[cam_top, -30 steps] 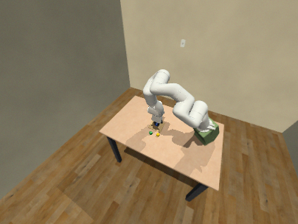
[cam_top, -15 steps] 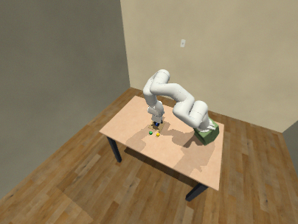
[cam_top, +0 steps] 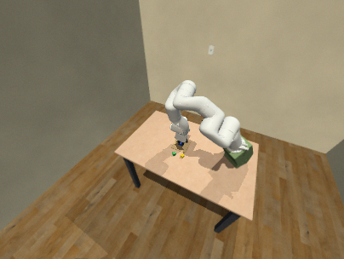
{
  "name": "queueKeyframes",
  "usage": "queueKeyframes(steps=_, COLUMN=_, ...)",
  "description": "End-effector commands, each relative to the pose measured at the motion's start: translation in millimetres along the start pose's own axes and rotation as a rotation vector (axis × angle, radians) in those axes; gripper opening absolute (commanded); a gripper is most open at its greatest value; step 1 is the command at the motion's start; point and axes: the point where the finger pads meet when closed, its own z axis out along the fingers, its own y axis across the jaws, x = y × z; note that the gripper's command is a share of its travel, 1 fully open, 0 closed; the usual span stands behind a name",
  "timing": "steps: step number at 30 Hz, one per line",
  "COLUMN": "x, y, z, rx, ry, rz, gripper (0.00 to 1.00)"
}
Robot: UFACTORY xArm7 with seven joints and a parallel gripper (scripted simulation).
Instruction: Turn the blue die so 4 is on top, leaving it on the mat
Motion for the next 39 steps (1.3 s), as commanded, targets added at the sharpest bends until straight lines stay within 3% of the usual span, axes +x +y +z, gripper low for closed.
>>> queueKeyframes(steps=1, x=1, y=-1, z=-1, rx=0.003, ry=0.002, rz=0.0, gripper=0.21)
queueKeyframes(steps=18, x=1, y=-1, z=-1, rx=0.003, ry=0.002, rz=0.0, gripper=0.42)
queueKeyframes(steps=33, x=1, y=-1, z=-4, rx=0.003, ry=0.002, rz=0.0, gripper=0.42)
queueKeyframes(steps=39, x=1, y=-1, z=-25, rx=0.003, ry=0.002, rz=0.0, gripper=0.42)
